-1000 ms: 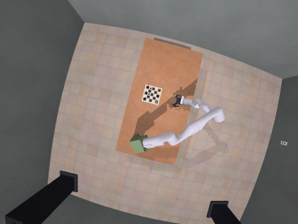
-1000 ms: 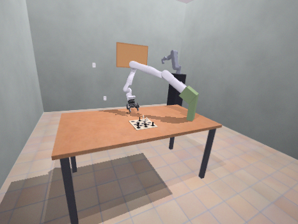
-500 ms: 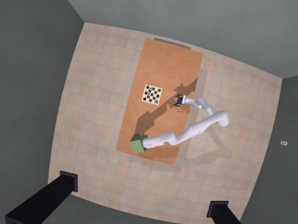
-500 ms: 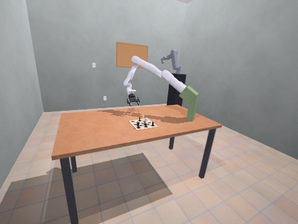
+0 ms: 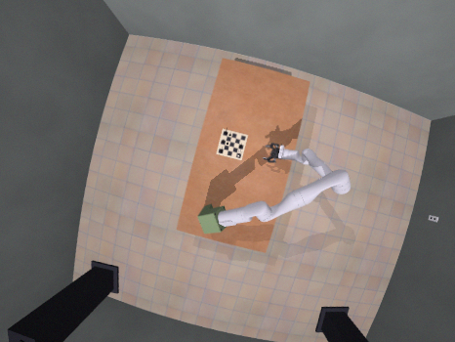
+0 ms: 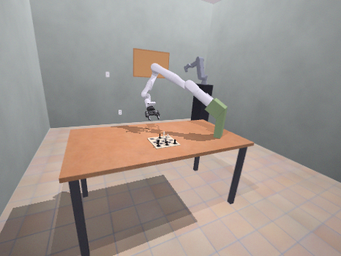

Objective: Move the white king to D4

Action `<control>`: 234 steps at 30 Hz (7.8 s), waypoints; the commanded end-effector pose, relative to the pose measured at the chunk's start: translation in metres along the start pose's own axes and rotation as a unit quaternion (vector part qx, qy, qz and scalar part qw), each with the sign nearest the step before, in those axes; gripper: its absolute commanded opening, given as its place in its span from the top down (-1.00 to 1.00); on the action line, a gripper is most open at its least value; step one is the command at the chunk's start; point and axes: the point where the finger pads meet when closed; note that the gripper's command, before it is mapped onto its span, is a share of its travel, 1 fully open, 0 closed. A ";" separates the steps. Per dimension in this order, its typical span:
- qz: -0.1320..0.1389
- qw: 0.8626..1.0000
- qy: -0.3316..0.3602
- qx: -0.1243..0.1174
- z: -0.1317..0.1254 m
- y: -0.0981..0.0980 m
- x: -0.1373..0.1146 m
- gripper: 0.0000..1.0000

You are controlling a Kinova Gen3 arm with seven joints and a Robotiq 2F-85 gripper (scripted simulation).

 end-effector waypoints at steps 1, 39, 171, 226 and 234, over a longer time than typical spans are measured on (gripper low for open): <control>0.004 1.000 -0.007 -0.006 -0.001 0.004 -0.005 -1.00; -0.019 0.835 -0.428 -0.345 -0.113 0.088 -0.096 -1.00; -0.381 0.814 -0.388 -0.203 -0.010 0.125 -0.147 -1.00; -0.411 0.845 0.315 0.134 -0.009 0.134 -0.135 -1.00; -0.399 0.819 0.379 0.165 -0.008 0.134 -0.134 -1.00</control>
Point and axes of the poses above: the point where the finger pads meet when closed, its own y axis out along the fingers, its own z axis across the jaws, x = y × z, and after that the axes turned 5 degrees about -y, right-handed
